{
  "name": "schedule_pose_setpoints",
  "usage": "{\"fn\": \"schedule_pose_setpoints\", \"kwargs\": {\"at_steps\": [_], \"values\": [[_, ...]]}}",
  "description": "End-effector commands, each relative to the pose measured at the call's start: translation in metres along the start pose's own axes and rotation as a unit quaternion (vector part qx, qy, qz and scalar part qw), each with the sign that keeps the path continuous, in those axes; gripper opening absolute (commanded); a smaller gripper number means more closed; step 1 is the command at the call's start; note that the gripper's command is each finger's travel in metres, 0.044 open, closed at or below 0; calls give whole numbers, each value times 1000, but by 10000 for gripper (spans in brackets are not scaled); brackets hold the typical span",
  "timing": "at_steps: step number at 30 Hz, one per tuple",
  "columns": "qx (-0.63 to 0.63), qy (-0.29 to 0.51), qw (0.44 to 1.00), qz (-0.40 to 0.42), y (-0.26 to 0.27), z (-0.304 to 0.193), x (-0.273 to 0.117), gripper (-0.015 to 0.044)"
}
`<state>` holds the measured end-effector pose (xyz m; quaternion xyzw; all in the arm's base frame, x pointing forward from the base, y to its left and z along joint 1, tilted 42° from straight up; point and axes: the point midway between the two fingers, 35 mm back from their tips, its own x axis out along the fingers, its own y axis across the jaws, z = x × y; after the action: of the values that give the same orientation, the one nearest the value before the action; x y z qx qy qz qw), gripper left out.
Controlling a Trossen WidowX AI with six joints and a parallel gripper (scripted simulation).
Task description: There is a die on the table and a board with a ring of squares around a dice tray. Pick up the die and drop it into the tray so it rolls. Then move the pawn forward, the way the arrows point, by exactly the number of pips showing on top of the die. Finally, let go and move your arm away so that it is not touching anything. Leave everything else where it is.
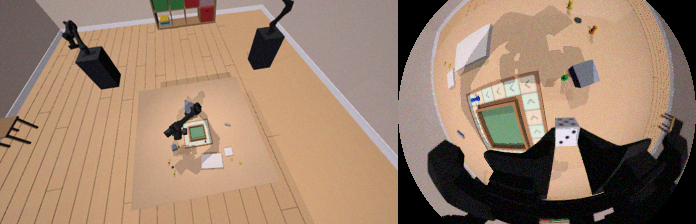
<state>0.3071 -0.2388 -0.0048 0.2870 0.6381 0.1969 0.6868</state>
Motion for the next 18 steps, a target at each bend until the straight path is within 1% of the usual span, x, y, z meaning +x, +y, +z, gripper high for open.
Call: {"fn": "schedule_pose_setpoints", "kwargs": {"at_steps": [1,9,18], "values": [[59,0,998,1,16,0,1,0],[175,1,985,2,47,-3,5,0],[303,2,953,2,80,-11,10,0]]}}
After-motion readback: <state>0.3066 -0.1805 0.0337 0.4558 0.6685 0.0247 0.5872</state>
